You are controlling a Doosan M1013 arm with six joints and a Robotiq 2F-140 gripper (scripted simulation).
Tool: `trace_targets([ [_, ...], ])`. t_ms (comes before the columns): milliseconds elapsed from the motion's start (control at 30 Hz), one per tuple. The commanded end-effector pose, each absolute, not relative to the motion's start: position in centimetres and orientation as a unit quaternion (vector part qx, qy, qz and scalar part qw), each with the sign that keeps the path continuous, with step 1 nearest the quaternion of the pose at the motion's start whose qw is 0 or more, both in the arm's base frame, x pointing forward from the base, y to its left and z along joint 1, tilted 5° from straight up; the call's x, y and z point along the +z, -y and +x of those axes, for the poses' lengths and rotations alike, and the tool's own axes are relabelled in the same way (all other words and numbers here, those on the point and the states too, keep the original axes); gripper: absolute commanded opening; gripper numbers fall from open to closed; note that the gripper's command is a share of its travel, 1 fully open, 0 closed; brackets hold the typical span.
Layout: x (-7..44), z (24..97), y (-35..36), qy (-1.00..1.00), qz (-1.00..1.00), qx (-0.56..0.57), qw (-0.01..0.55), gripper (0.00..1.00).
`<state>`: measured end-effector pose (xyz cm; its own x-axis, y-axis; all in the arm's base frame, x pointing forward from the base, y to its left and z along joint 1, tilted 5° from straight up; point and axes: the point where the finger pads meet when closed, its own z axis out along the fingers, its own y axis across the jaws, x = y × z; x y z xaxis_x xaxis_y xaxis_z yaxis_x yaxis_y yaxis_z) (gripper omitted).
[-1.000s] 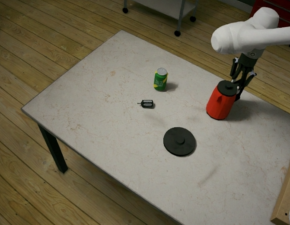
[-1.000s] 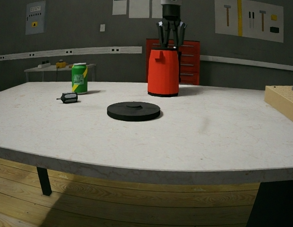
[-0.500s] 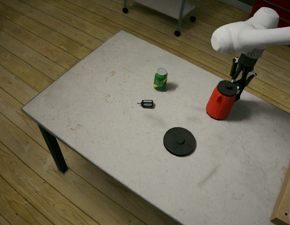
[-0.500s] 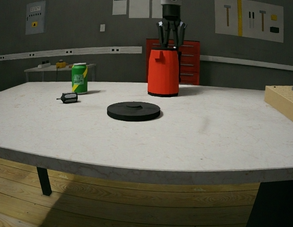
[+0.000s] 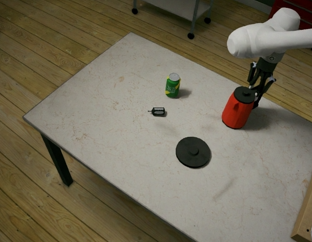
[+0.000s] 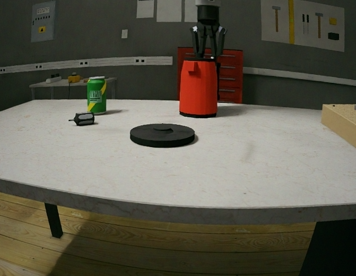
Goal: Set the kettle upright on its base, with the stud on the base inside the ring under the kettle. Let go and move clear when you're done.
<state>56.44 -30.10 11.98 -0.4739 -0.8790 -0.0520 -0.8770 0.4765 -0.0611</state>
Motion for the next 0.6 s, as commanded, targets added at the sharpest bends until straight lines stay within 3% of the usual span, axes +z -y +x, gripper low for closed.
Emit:
trace_targets([
  [0, 12.1, 56.5, 30.1, -0.858, -0.511, -0.013, 0.038, 0.10],
  [567, 13.4, 56.4, 30.1, -0.858, -0.511, -0.013, 0.038, 0.10],
])
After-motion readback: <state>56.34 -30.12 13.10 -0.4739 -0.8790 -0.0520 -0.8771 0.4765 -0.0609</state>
